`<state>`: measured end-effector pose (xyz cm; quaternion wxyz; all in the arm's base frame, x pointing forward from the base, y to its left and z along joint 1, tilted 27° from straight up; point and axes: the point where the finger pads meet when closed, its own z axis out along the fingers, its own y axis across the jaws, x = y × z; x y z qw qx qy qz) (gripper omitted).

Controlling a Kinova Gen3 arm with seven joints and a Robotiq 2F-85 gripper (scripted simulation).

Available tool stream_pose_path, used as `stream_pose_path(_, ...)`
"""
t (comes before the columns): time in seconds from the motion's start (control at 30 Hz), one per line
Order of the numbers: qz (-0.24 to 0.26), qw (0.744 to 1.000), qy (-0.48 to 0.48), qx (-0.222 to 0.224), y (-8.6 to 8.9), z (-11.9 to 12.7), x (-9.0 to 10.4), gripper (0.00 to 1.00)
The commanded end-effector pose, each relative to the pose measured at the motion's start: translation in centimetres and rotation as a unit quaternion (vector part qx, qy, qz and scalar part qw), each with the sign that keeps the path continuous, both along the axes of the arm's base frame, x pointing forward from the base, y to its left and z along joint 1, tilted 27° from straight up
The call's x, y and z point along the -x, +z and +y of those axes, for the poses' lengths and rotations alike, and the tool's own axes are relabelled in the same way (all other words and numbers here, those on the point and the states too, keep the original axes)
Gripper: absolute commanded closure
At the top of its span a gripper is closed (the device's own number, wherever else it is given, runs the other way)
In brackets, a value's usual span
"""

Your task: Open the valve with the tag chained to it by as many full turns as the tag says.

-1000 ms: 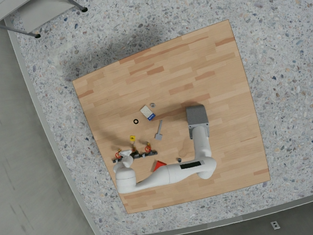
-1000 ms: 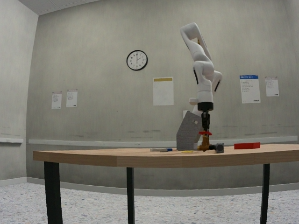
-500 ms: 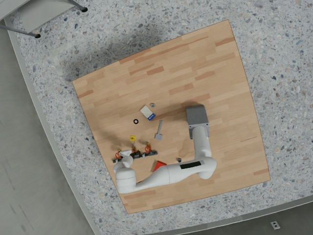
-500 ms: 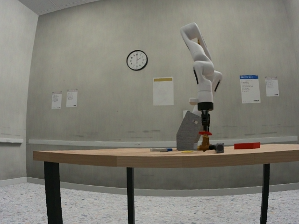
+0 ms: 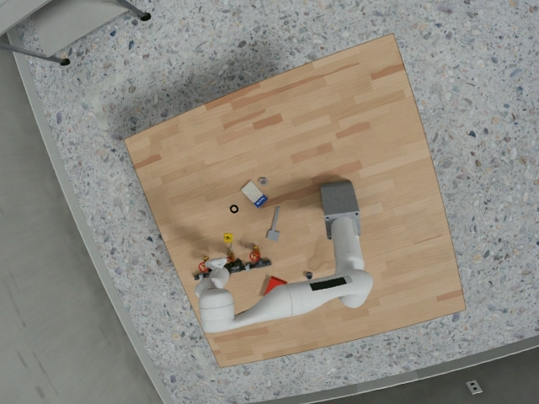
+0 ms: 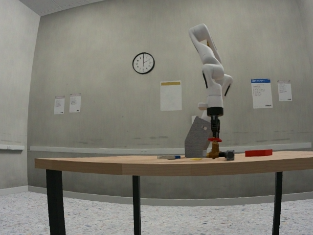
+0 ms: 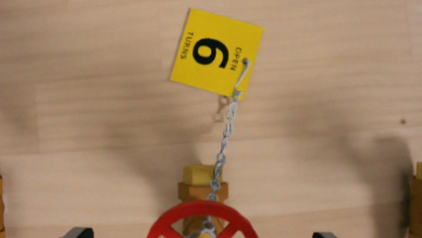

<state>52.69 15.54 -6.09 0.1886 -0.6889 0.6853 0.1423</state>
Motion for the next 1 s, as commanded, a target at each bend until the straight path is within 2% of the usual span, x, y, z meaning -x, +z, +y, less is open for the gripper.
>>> stream_pose_path(0.0,0.001,1.000,-0.005,0.000,0.07,-0.07,-0.08,0.00)
stream_pose_path(0.3,0.016,0.999,-0.034,-0.002,0.07,-0.07,-0.08,0.00)
stream_pose_path(0.57,0.054,0.993,-0.108,-0.007,0.07,-0.07,-0.08,0.00)
stream_pose_path(0.77,0.081,0.983,-0.161,-0.011,0.07,-0.07,-0.08,0.00)
stream_pose_path(0.97,0.132,0.956,-0.261,-0.018,0.07,-0.07,-0.08,0.00)
